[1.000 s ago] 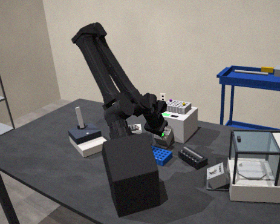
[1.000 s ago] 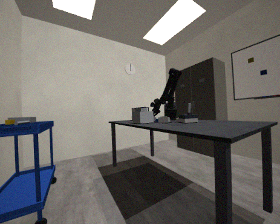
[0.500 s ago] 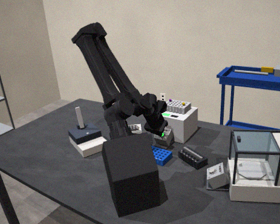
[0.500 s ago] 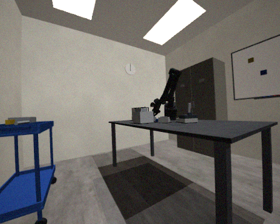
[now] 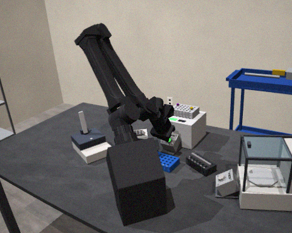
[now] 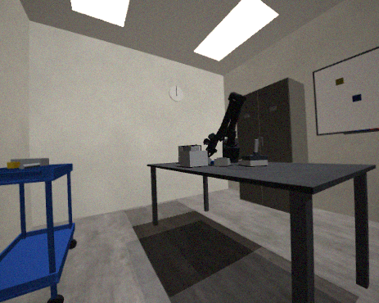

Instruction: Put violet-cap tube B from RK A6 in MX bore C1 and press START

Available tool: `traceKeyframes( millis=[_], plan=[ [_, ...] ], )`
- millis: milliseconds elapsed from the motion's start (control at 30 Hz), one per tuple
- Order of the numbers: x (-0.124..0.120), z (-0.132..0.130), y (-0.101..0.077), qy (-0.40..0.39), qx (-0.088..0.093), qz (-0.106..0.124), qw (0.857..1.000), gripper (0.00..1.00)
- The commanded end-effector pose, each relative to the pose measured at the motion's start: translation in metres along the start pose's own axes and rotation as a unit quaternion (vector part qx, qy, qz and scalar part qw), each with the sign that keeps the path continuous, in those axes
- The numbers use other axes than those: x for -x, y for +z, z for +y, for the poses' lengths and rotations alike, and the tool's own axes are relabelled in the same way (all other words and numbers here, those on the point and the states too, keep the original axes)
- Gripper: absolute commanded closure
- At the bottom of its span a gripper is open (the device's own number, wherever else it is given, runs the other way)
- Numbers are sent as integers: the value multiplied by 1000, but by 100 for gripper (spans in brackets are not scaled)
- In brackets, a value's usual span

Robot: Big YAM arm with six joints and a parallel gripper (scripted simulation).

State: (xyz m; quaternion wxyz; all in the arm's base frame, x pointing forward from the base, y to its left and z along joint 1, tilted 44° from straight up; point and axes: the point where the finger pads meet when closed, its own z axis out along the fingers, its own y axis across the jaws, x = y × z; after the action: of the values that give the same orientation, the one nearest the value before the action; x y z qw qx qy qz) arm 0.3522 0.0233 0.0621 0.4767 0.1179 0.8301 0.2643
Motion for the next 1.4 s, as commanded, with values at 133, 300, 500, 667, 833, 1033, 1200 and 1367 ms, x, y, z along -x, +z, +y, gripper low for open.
traceKeyframes(
  millis=[133,300,500,667,833,1033,1200,1367],
  plan=[
    [2,3,9,2,3,5,1000,100],
    [2,3,9,2,3,5,1000,100],
    [2,3,9,2,3,5,1000,100],
    [2,3,9,2,3,5,1000,100],
    [-1,2,7,1,2,10,1000,100],
    [6,-2,-6,-4,-3,-4,1000,100],
    [3,-2,-15,-2,-3,-1,1000,100],
    [3,-2,-23,-3,-3,-1,1000,100]
  ],
)
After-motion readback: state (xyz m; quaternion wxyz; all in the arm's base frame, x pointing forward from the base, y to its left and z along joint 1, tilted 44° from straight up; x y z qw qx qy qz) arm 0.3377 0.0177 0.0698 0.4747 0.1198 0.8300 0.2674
